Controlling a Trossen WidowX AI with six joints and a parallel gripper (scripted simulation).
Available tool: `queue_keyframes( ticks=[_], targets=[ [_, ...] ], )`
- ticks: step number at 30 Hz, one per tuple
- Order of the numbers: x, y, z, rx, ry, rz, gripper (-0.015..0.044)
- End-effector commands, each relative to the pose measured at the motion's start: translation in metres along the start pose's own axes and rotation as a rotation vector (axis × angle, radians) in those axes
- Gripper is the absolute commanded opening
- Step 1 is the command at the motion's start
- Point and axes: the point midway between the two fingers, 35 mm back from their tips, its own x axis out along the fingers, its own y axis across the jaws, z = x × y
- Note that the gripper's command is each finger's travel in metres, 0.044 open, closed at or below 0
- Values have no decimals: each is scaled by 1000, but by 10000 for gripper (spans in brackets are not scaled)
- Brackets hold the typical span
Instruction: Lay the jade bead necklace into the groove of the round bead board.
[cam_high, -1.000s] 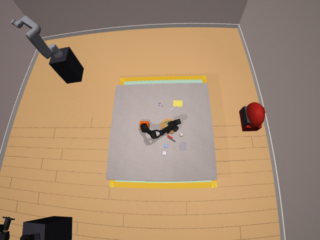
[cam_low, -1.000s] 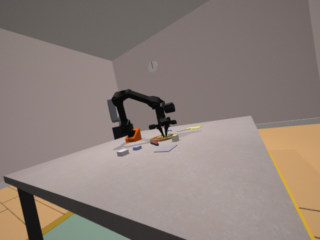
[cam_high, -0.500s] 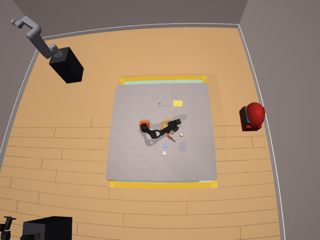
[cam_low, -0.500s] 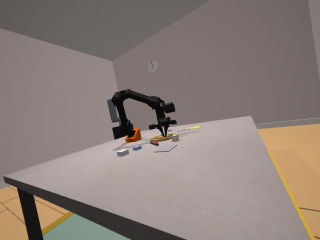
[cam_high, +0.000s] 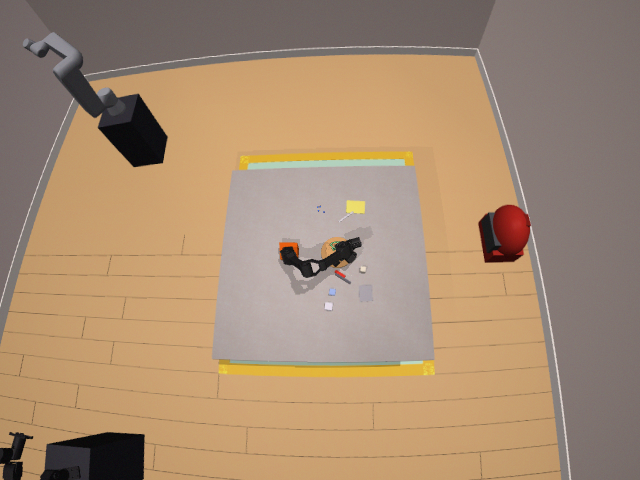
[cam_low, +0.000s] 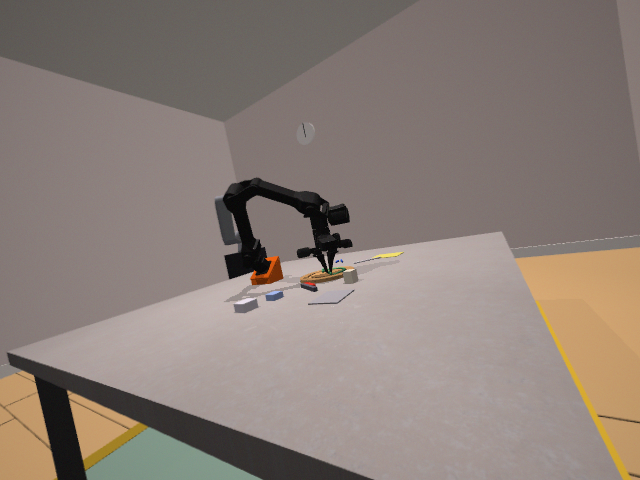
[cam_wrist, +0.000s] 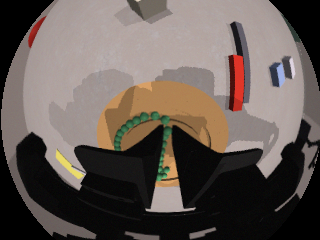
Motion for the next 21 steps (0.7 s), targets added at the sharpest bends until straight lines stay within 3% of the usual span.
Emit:
queue_keyframes(
  ticks=[1,17,21],
  targets=[
    [-2,0,3,5,-4,4,0],
    [6,-10,13,5,-5,3,0],
    [2,-9,14,14,-3,8,105]
  ],
)
